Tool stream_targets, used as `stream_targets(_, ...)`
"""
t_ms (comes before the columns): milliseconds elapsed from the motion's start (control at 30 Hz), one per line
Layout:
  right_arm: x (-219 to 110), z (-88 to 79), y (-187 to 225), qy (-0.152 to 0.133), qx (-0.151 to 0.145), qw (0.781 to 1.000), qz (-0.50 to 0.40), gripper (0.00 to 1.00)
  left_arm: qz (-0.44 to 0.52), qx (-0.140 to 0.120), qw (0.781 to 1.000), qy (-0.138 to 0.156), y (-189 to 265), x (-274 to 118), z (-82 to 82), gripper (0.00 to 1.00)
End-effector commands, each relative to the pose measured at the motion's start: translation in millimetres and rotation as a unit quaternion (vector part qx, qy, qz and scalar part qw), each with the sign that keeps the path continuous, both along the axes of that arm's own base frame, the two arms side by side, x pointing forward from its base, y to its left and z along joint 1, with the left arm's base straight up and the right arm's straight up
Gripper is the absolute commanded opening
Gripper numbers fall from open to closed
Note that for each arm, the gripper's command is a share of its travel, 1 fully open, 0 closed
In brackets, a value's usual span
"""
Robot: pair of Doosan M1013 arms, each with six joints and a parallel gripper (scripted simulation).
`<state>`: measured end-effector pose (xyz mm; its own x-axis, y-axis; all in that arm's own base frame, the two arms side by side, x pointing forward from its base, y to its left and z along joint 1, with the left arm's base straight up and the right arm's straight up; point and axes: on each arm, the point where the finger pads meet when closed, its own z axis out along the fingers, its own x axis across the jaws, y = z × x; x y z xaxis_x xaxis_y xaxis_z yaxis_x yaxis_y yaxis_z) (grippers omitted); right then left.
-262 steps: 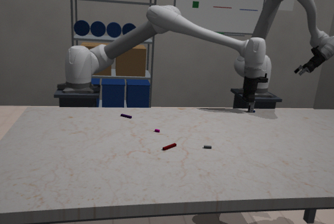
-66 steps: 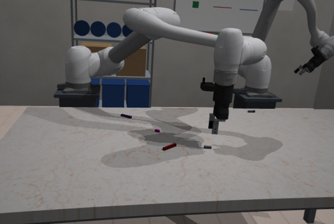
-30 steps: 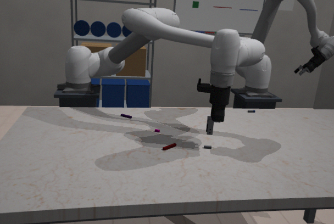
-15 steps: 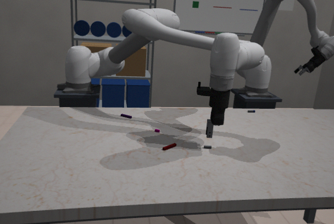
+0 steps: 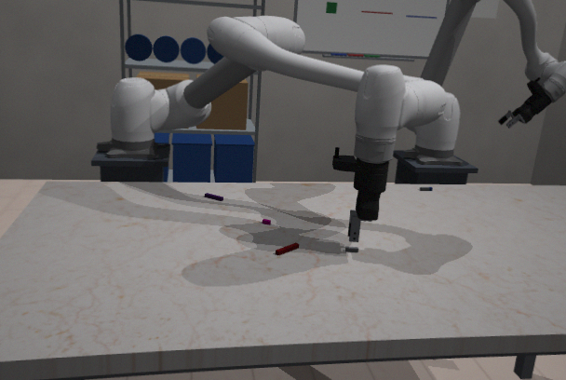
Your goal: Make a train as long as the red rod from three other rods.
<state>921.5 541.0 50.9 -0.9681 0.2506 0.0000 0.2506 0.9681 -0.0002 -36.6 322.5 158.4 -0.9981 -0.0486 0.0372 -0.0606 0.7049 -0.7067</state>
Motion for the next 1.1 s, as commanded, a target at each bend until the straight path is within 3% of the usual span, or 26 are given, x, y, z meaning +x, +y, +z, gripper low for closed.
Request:
stream_targets(0, 0, -2.3, 0, -0.001, 0.001, 1.0, 0.0, 0.54, 0.0, 0.0, 1.0, 0.0, 0, 0, 0.3, 1.0)
stream_targets(367, 0, -12.2, 0, -0.001, 0.001, 1.0, 0.0, 0.54, 0.0, 0.0, 1.0, 0.0, 0, 0, 0.3, 1.0)
stream_targets(1067, 0, -13.6, 0, -0.001, 0.001, 1.0, 0.0, 0.54, 0.0, 0.0, 1.0, 0.0, 0, 0, 0.3, 1.0)
